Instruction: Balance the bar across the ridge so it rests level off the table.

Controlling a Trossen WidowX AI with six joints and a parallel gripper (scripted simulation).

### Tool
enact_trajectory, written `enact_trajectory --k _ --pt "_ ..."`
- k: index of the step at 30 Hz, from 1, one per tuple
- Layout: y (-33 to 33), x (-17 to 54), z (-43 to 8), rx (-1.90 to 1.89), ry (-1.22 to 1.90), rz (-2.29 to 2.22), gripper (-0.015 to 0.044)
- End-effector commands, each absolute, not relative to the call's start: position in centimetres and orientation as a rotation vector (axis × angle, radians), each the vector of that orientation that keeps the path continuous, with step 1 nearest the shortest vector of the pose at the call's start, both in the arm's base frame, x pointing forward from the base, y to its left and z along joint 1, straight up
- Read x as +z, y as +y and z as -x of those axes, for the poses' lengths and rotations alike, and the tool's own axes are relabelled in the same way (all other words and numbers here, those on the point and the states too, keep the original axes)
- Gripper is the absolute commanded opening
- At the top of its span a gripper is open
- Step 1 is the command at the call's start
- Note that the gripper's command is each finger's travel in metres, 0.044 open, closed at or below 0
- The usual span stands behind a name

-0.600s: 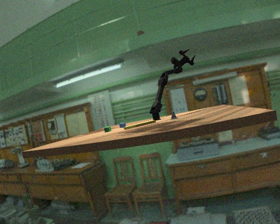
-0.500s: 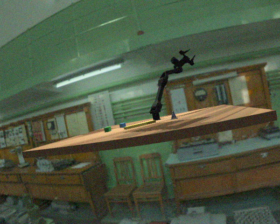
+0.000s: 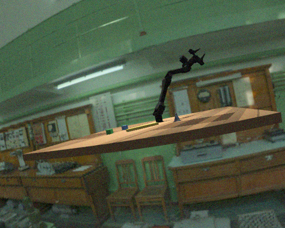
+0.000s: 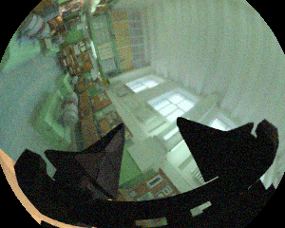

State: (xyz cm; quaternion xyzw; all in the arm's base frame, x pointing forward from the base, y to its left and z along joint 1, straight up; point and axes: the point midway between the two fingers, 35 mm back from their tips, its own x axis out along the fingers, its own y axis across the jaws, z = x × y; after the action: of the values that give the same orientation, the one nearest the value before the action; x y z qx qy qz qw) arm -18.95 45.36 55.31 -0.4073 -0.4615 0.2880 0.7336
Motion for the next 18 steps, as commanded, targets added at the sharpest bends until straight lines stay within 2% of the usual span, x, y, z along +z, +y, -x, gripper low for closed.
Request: enact_trajectory --k 1,18 --pt "46.4 55.0 17.3 0.628 -1.013 0.914 0.0315" --pt "51.3 52.0 7.0 0.638 -0.907 0.950 0.0315"
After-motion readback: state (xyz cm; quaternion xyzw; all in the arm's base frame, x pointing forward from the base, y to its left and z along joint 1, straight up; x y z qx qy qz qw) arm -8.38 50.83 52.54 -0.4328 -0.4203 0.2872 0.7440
